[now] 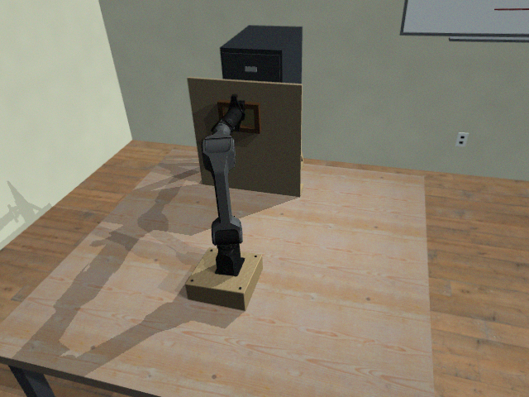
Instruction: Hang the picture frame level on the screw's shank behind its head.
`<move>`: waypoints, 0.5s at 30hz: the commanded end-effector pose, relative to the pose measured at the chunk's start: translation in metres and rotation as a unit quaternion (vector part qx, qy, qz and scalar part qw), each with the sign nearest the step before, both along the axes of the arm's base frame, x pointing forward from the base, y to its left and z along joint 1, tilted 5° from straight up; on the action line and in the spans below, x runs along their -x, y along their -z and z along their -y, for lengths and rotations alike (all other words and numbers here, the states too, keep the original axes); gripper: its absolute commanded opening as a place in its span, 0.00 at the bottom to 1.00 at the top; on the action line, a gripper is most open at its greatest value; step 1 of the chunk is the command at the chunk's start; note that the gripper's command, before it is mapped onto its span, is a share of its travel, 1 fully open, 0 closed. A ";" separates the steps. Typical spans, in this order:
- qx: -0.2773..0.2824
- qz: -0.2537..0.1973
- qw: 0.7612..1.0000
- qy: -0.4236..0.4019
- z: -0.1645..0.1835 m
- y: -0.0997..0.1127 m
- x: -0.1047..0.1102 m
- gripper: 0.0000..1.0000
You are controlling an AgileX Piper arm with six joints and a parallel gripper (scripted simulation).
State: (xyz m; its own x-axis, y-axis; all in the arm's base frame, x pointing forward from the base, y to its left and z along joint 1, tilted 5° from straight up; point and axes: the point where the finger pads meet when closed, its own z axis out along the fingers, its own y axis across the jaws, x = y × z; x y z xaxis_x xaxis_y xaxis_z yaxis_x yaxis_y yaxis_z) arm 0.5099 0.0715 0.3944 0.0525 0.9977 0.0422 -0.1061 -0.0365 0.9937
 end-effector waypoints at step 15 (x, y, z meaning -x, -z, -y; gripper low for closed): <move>0.001 0.003 1.000 0.001 0.000 0.001 0.000 0.00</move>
